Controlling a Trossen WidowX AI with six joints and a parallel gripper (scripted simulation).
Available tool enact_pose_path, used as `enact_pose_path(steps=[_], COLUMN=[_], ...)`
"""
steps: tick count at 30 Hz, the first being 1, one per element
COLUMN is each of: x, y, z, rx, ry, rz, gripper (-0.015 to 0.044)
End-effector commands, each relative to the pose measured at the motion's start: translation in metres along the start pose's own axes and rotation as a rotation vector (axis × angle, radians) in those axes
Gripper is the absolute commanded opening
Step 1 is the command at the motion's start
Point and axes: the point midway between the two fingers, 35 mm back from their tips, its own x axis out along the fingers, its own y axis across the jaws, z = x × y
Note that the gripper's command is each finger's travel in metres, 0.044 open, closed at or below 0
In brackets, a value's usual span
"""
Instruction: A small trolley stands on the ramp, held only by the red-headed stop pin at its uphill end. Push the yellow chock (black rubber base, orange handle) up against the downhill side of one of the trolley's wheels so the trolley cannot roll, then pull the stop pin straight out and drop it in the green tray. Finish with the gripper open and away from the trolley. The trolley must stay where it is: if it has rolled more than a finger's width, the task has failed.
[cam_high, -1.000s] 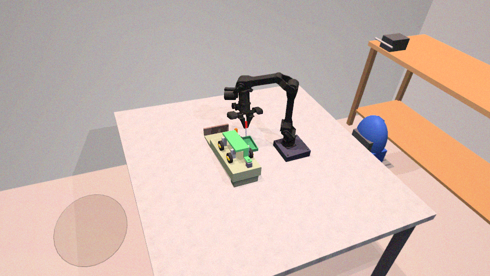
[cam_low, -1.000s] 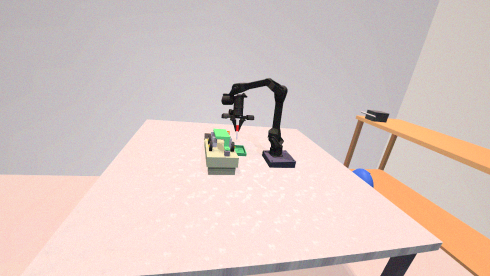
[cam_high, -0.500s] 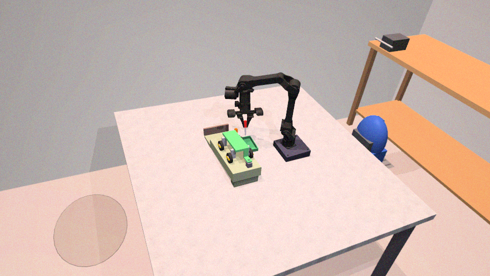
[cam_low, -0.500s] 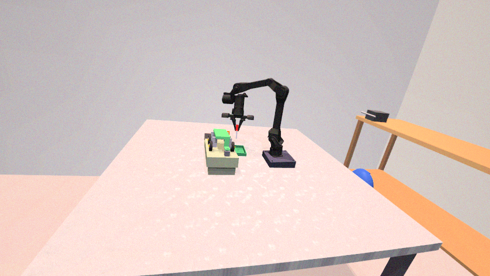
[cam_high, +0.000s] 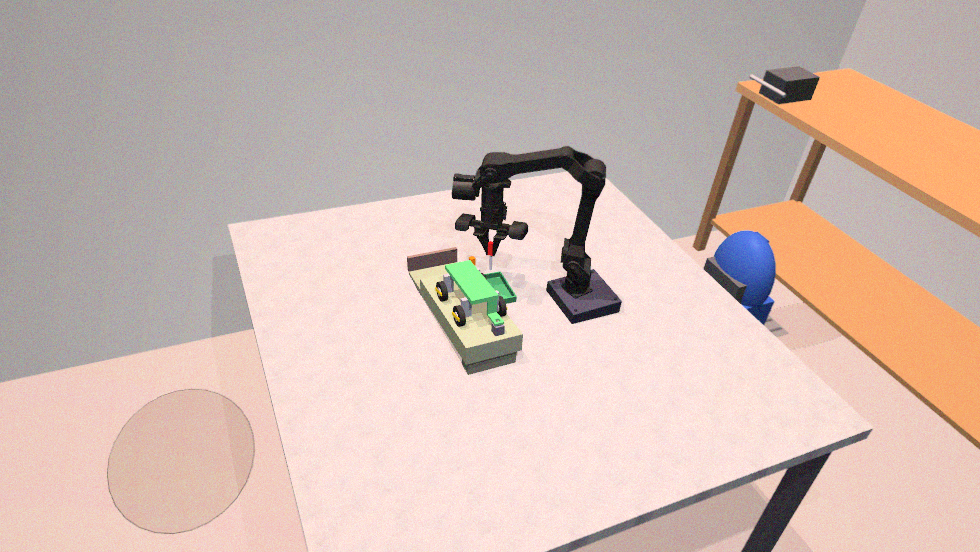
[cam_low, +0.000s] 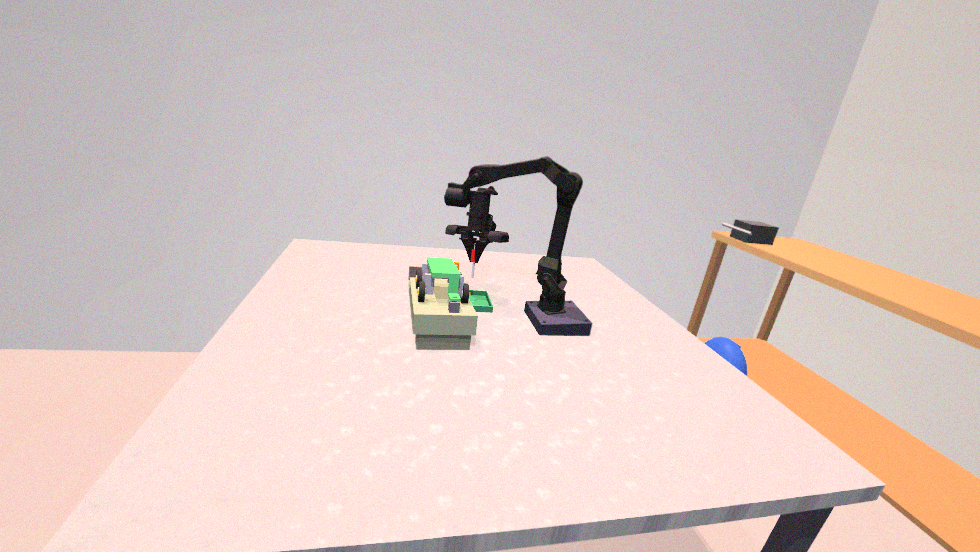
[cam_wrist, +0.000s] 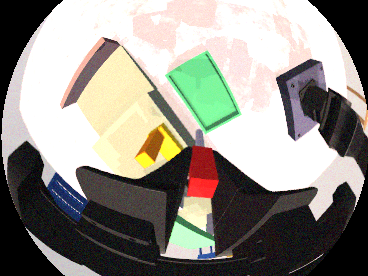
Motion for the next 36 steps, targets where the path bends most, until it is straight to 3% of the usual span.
enact_pose_path(steps=[1, 26, 36], x=[-0.0004, -0.0009, 0.0035], y=[-0.0006, -0.0027, -0.0072], z=[-0.0002, -0.0044, 0.0006], rx=[0.096, 0.836, 0.862], ry=[-0.017, -0.079, -0.081], rz=[0.016, 0.147, 0.151], gripper=[0.0, 0.0, 0.0])
